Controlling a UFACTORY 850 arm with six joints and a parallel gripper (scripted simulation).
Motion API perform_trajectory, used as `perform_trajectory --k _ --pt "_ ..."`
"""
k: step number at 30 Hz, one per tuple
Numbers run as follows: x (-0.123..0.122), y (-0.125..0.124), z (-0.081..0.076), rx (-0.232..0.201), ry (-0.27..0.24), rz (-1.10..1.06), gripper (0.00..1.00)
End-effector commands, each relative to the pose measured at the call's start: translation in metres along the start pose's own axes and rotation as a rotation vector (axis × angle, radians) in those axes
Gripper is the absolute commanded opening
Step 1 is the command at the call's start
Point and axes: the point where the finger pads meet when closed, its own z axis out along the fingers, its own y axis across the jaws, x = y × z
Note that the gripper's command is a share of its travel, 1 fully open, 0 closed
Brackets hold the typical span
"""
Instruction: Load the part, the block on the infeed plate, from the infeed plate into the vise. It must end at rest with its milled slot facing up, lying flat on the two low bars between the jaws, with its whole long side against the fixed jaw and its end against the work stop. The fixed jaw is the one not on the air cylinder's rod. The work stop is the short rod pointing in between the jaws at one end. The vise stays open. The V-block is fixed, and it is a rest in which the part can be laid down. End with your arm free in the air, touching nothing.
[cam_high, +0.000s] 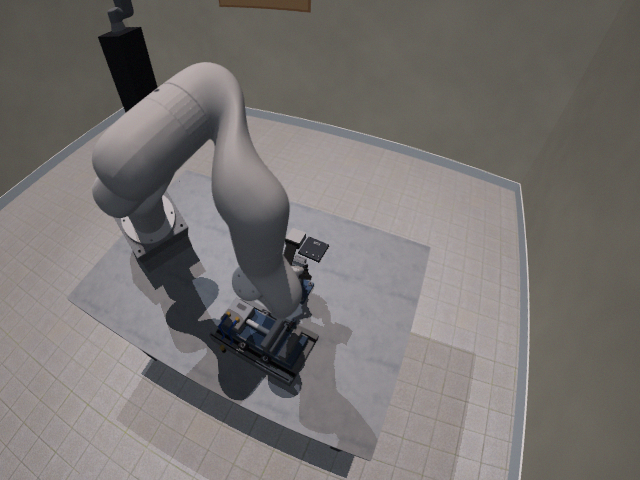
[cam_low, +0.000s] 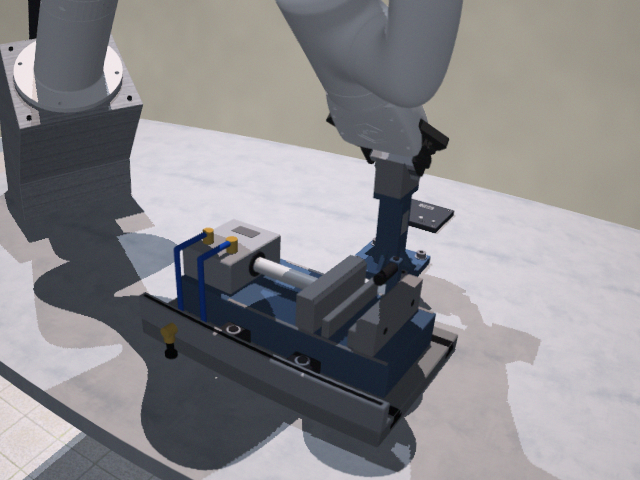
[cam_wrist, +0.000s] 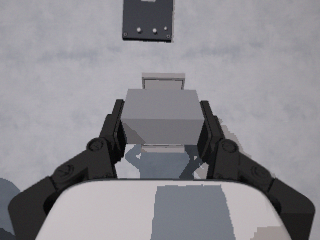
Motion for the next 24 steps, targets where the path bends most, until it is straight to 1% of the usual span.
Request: perform_trajectory --k 1,24 --pt "0.0003 0.0004 -0.0003 -0.001 0.0 -0.001 0.0" --pt "0.004 0.0 -0.004 -0.001 0.0 -0.001 0.0"
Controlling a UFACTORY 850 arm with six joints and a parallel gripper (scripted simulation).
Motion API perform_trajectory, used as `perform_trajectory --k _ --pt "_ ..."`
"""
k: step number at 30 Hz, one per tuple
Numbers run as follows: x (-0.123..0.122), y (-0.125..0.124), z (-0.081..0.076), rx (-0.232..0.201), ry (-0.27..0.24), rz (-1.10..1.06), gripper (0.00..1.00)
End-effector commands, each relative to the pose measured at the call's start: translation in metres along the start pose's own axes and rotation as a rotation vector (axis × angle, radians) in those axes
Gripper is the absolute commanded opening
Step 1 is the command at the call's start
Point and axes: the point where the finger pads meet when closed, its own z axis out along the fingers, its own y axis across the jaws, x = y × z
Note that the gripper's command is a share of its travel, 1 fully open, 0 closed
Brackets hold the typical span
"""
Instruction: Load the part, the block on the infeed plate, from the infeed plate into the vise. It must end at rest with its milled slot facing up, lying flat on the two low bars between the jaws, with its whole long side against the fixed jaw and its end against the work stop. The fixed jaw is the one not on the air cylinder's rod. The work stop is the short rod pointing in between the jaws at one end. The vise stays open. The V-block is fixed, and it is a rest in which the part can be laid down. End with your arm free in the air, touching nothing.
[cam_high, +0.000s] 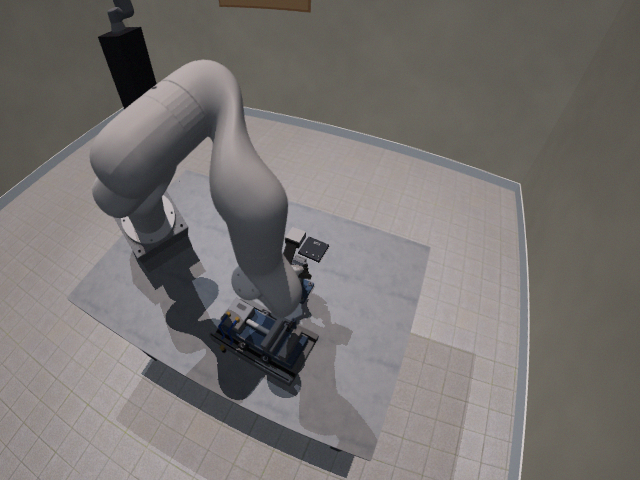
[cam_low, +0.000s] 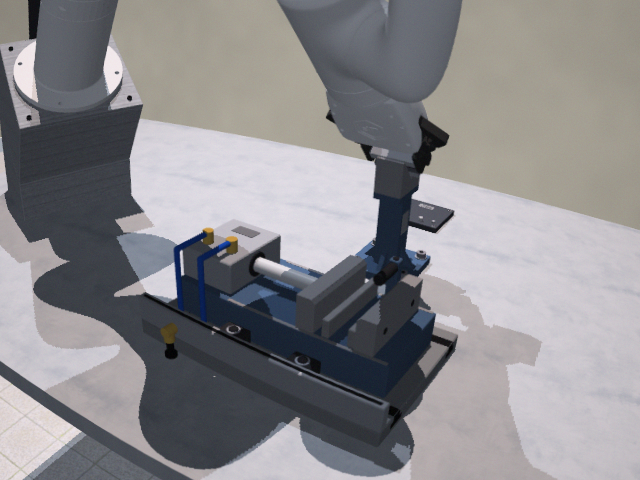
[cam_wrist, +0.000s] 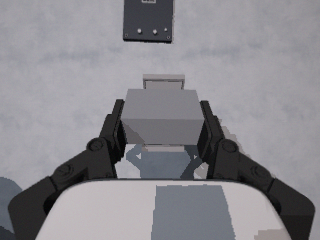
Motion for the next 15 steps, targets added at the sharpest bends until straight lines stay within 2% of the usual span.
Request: perform_trajectory --k 1,15 --pt "0.0017 0.0004 -0.0016 -0.001 0.0 -0.001 0.0" --pt "0.0065 0.0004 -0.0064 -0.001 0.0 -0.001 0.0"
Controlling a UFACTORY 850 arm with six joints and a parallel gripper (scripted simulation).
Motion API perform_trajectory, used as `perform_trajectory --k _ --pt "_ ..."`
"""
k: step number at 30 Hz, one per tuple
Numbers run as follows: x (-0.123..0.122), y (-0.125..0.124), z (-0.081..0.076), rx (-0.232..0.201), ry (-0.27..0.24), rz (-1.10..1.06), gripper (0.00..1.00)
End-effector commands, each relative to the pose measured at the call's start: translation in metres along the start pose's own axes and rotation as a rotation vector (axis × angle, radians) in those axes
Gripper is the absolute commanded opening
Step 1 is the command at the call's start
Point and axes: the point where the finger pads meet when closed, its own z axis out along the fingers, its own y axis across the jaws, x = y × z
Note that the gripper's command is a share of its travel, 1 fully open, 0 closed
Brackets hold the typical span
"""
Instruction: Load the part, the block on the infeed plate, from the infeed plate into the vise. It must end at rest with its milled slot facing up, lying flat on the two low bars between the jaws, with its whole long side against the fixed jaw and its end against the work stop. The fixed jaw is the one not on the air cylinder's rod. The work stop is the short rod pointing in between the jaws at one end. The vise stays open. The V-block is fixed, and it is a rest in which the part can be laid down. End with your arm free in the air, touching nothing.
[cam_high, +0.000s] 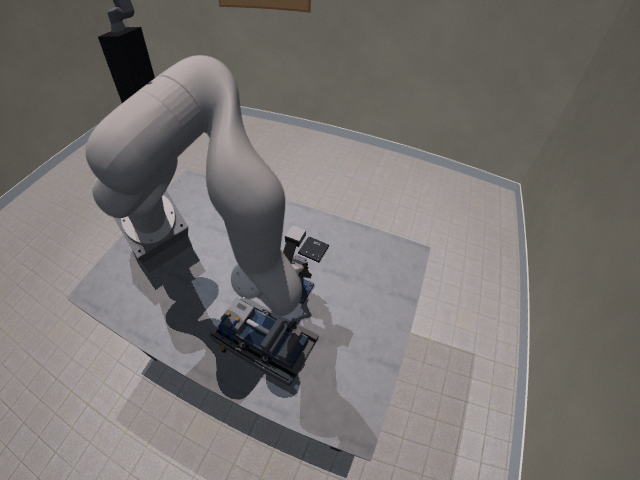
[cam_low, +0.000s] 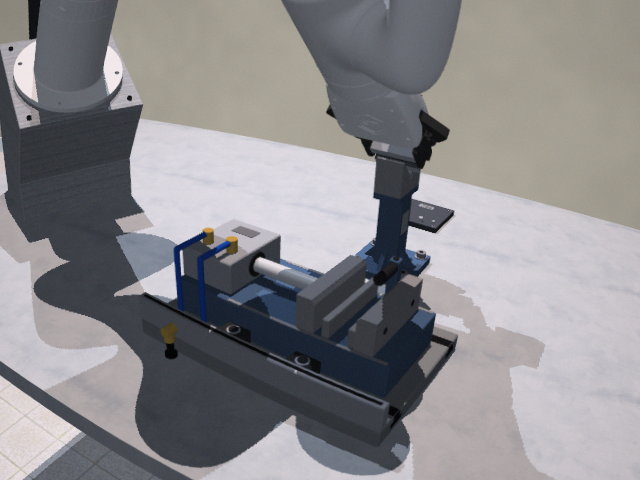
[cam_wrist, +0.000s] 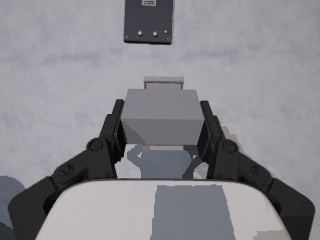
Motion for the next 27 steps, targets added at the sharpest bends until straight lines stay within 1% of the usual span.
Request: perform_trajectory --k 1,27 --pt "0.0023 0.0006 -0.0022 -0.001 0.0 -0.001 0.0" --pt "0.0114 0.0006 -0.0113 -0.001 0.0 -0.001 0.0"
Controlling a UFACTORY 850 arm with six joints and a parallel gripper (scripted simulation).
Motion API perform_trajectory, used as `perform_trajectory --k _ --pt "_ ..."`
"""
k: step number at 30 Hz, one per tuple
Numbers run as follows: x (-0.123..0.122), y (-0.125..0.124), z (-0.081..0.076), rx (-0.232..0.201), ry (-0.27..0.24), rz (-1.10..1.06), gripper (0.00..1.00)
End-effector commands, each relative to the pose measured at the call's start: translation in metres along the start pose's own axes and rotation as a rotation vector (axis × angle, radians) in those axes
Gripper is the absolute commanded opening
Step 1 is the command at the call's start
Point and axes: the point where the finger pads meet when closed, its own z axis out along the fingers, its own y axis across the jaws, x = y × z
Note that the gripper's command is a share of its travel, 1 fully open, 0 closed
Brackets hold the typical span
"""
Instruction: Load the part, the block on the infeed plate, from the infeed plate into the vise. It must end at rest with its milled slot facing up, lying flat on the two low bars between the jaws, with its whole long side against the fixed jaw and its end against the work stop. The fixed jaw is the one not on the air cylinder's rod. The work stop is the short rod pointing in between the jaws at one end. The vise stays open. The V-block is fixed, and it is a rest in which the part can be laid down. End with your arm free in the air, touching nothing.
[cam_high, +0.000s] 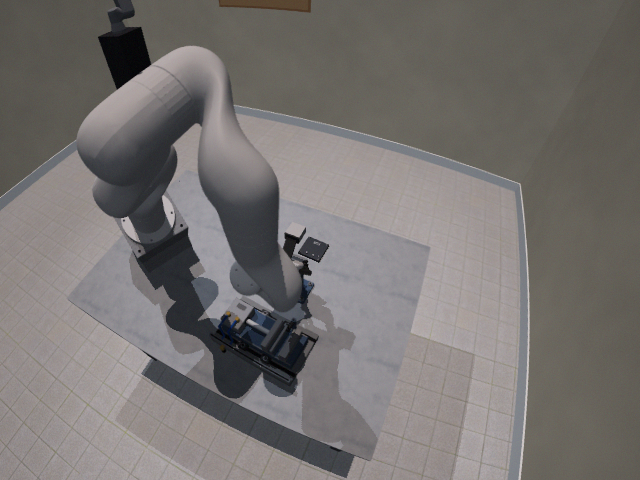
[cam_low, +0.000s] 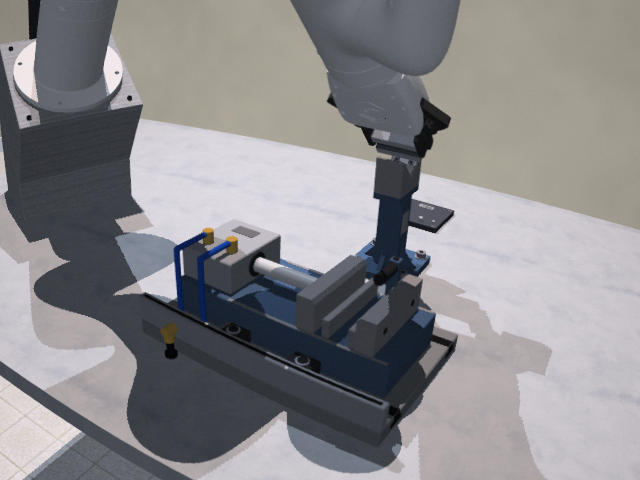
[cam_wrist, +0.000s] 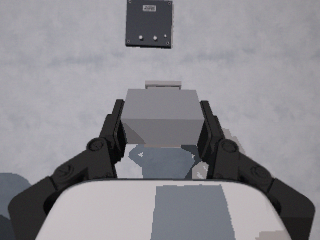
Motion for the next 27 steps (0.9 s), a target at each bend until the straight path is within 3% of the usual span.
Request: perform_trajectory --k 1,27 --pt "0.0012 0.0006 -0.0011 -0.001 0.0 -0.001 0.0" --pt "0.004 0.0005 -0.0039 -0.001 0.0 -0.001 0.0"
